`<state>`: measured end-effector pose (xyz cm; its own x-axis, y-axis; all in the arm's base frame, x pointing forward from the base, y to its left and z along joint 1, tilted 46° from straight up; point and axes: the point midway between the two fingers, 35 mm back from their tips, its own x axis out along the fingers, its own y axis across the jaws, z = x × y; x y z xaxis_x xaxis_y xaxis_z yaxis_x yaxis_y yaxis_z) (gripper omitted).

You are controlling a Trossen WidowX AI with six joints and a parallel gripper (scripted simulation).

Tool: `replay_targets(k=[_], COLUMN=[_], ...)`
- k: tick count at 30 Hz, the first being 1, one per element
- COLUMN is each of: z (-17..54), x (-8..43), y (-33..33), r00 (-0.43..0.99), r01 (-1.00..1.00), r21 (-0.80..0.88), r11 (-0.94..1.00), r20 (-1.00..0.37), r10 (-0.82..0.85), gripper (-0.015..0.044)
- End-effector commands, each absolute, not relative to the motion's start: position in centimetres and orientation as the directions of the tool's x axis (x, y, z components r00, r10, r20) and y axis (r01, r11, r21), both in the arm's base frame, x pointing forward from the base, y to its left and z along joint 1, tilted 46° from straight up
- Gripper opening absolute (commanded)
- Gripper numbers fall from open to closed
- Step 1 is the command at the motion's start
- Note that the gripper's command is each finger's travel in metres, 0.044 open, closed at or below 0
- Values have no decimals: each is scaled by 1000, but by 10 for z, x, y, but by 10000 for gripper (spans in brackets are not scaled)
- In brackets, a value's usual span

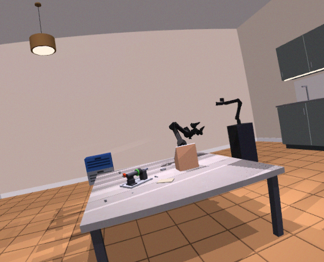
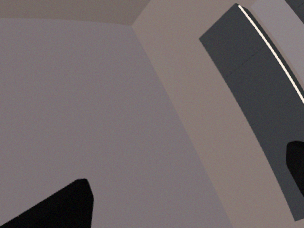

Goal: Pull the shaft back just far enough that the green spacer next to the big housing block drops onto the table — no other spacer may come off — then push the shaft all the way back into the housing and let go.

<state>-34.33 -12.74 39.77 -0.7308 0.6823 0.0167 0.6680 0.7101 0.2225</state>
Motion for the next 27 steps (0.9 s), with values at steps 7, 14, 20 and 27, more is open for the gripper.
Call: replay_targets(k=[7,14,20,27], z=[393,386,378,370], x=[-328,-295,-254,-204], y=[-181,-248,-302,-348], r00=[-856,-962,-996,-973], r01=[500,268,70,-99], r21=[322,448,551,645], r11=[804,853,831,758], r20=[42,69,85,95], r10=[516,266,28,-208], gripper=[440,440,440,440])
